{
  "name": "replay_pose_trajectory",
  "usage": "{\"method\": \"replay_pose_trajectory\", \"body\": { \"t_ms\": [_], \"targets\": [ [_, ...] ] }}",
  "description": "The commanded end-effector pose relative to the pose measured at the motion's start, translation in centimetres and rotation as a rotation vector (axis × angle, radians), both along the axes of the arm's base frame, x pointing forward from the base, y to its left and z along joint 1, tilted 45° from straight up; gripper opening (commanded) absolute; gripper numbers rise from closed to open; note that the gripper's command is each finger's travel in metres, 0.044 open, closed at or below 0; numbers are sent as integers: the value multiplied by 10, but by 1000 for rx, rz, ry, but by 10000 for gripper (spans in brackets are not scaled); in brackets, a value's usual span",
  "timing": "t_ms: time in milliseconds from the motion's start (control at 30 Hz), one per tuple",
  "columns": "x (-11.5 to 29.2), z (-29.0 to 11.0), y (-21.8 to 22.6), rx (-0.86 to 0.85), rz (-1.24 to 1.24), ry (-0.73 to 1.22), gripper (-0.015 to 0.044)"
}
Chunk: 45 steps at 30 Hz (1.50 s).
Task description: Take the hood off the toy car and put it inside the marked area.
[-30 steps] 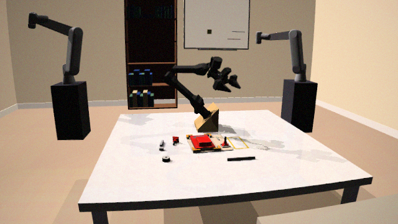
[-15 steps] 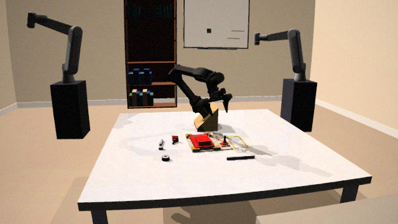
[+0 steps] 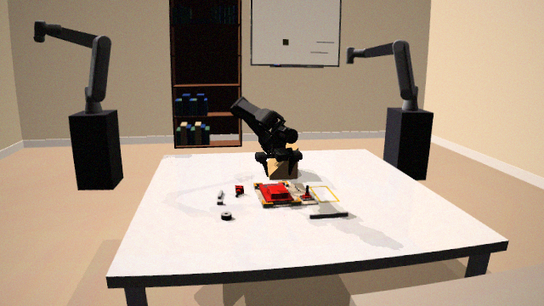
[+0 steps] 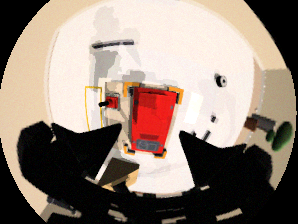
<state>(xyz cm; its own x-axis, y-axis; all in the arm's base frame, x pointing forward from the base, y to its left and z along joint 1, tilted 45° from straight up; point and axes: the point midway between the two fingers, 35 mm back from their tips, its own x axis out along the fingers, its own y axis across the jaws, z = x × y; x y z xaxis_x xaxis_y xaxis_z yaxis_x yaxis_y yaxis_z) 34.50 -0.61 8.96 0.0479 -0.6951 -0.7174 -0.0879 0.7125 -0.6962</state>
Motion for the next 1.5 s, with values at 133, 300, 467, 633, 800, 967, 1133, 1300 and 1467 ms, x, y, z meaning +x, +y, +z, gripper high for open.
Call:
{"method": "replay_pose_trajectory", "body": {
  "t_ms": [133,300,467,633,800,967,1133,1300,1467],
  "targets": [
    [2,-1,-4,-7,-8,-2,440],
    [2,-4,-6,-6,-8,-2,440],
    [3,-6,-9,-6,-8,-2,440],
    [3,-8,-11,-6,-8,-3,440],
    [3,-11,-14,-6,-8,-3,440],
    [4,-13,-16,-6,-8,-3,440],
    [4,-15,-18,-6,-8,-3,440],
    [4,-18,-21,-6,-8,-3,440],
    [5,-20,-23,-7,-8,-3,440]
  ]
}}
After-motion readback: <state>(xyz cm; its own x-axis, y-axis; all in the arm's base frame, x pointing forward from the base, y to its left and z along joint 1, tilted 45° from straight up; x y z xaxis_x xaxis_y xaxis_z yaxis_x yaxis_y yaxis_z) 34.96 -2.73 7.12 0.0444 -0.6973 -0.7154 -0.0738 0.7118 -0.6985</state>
